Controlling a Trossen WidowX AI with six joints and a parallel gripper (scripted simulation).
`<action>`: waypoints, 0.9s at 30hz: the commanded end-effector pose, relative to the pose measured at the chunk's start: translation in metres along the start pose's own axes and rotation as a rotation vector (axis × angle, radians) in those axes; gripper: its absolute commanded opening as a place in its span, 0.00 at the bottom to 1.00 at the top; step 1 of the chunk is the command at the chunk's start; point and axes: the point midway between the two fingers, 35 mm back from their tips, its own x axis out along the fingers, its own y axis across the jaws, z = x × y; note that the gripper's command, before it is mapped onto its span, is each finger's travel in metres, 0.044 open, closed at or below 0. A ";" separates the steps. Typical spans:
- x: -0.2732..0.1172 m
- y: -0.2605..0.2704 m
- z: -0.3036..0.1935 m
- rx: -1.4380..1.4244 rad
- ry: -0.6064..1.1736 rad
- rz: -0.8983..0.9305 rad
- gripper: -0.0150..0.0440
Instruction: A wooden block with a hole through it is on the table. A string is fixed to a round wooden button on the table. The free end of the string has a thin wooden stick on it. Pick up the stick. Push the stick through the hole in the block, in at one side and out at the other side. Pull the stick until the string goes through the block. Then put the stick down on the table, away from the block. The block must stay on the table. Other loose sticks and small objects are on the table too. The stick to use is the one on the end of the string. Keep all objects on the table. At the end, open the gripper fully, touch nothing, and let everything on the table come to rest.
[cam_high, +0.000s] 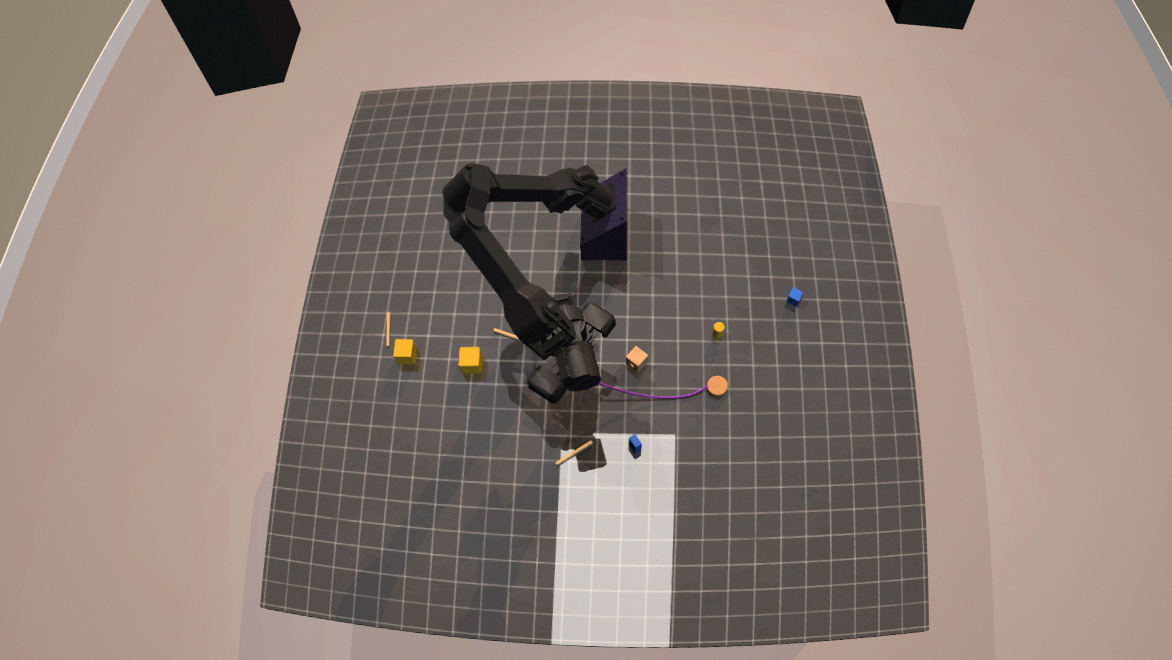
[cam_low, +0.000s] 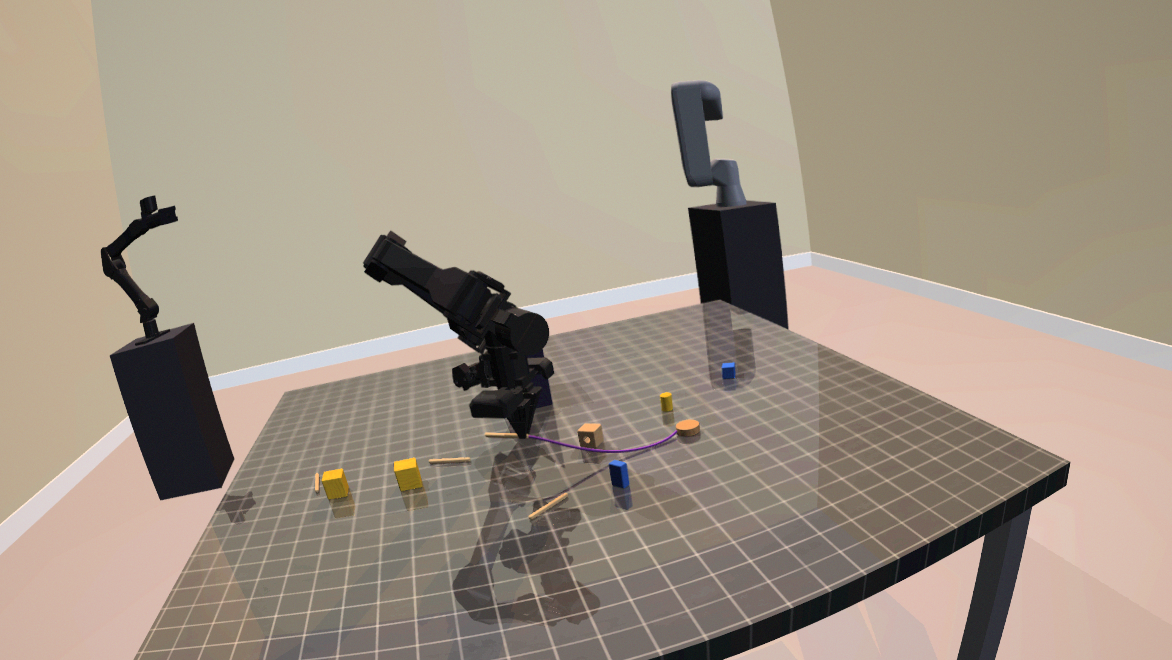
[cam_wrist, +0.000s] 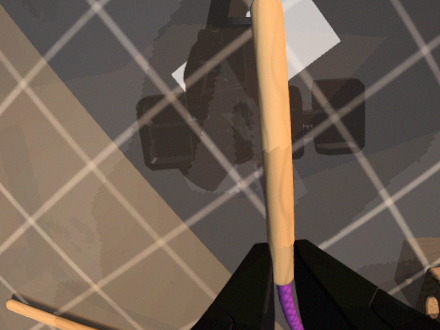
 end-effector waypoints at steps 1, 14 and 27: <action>0.000 0.000 0.000 0.000 0.000 0.000 0.25; -0.001 0.001 -0.007 -0.305 0.001 0.001 0.25; -0.001 0.003 -0.017 -0.773 0.001 0.002 0.25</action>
